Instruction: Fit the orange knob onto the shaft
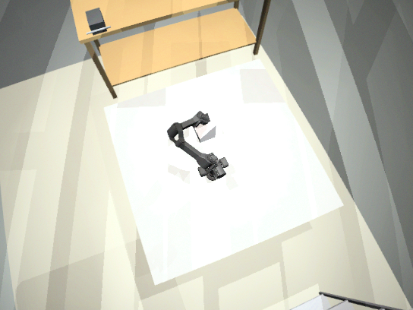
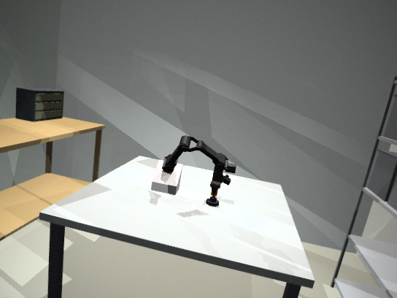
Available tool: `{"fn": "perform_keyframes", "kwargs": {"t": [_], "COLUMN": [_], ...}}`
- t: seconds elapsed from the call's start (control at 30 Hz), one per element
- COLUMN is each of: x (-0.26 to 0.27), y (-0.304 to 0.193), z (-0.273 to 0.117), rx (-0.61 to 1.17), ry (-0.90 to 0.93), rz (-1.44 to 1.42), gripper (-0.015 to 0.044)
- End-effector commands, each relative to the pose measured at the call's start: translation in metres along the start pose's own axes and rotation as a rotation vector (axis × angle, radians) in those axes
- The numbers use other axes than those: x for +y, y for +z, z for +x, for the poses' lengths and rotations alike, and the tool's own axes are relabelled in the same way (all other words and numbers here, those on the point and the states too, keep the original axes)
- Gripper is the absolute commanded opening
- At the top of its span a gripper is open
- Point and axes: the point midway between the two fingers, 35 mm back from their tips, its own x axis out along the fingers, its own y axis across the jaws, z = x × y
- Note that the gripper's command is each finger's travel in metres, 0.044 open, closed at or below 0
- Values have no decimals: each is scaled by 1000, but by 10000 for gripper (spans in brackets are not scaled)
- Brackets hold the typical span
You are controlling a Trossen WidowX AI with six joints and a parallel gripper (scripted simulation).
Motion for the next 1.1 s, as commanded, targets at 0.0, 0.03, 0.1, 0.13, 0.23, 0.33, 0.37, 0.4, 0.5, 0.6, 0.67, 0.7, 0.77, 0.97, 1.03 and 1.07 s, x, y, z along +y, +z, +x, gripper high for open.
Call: {"fn": "perform_keyframes", "kwargs": {"t": [0.0, 0.03, 0.1, 0.13, 0.23, 0.33, 0.37, 0.4, 0.5, 0.6, 0.67, 0.7, 0.77, 0.97, 1.03, 1.07], "x": [1, 1, 1, 1, 0, 0, -1, -1, -1, -1, -1, -1, -1, 1, 1, 1], "y": [2, 2, 2, 2, 3, 3, 3, 3, 3, 3, 3, 3, 3, 0, 0, 0], "z": [-3, -3, -4, -4, -4, -4, -2, -1, 0, 0, 0, 0, -1, -4, -4, -4], "rx": [-6, -6, -6, -6, -6, -6, -6, -6, -6, -6, -6, -6, -6, -6, -6, -5], "ry": [-5, -5, -5, -5, -5, -5, -5, -5, -5, -5, -5, -5, -5, -5, -5, -5], "rz": [2, 2, 2, 2, 2, 2, 2, 2, 2, 2, 2, 2, 2, -6, -51, -83], "gripper": [0, 0, 0, 0, 0, 0, 0, 0, 0, 0, 0, 0, 0, 0, 0, 0]}}
